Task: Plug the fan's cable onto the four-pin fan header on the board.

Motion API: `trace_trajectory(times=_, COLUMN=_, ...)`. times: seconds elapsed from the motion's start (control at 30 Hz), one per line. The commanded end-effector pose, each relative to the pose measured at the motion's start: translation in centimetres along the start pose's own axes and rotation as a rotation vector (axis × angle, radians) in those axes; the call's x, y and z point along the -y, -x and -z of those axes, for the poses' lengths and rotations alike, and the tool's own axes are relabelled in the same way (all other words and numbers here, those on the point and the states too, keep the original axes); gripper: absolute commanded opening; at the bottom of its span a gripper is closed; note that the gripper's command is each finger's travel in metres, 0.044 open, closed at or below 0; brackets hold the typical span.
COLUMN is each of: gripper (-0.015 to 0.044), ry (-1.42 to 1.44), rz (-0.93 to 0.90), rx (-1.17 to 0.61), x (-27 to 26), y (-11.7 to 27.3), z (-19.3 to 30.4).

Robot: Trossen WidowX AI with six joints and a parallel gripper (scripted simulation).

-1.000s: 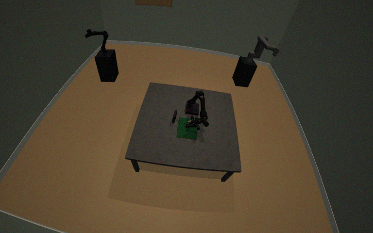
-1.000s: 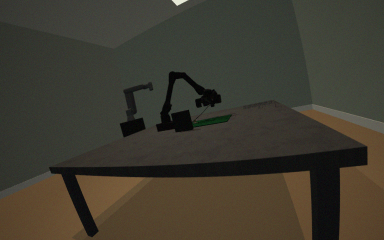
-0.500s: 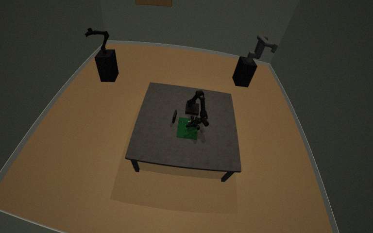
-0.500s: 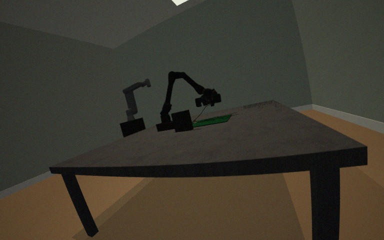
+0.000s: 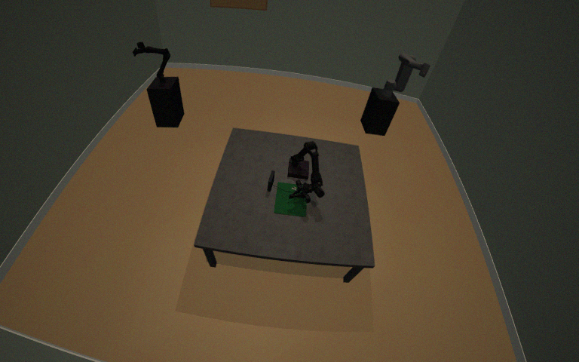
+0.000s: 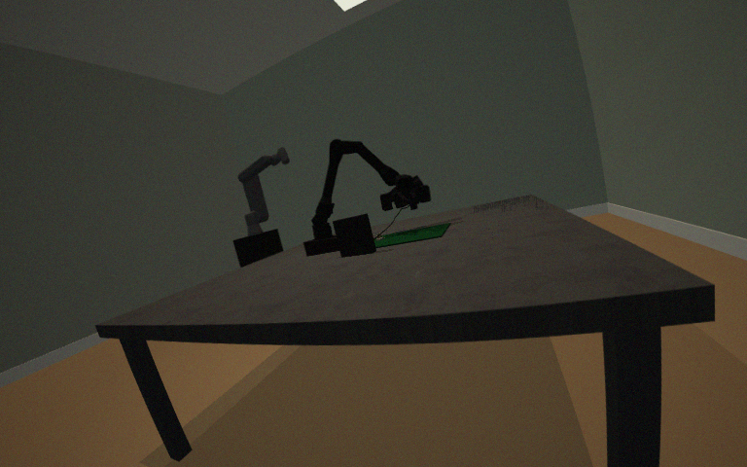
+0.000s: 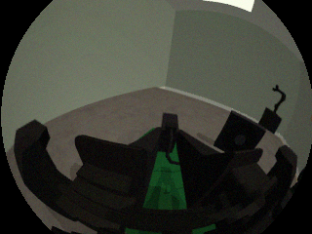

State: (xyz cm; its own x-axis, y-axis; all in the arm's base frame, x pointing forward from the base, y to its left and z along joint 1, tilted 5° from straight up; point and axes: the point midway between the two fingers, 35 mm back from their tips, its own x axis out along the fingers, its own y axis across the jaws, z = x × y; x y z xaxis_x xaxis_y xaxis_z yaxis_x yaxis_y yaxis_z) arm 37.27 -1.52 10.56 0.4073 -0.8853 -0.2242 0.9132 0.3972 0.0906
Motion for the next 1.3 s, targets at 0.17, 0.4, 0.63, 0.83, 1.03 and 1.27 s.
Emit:
trace_trajectory(times=0.17, gripper=0.0, ry=-0.005, rz=0.001, rx=0.002, x=-0.1, y=0.1, z=0.8)
trace_trajectory(times=0.4, gripper=0.0, ry=-0.005, rz=0.001, rx=0.002, x=-0.1, y=0.1, z=1.4)
trace_trajectory(times=0.63, gripper=0.0, ry=-0.005, rz=0.001, rx=0.002, x=-0.2, y=0.2, z=2.1)
trace_trajectory(times=0.83, gripper=0.0, ry=-0.005, rz=0.001, rx=0.002, x=-0.2, y=0.2, z=2.6)
trace_trajectory(times=1.03, gripper=0.0, ry=-0.005, rz=0.001, rx=0.002, x=-0.2, y=0.1, z=3.2)
trace_trajectory(times=1.27, gripper=0.0, ry=-0.005, rz=0.001, rx=0.002, x=-0.2, y=0.0, z=3.8)
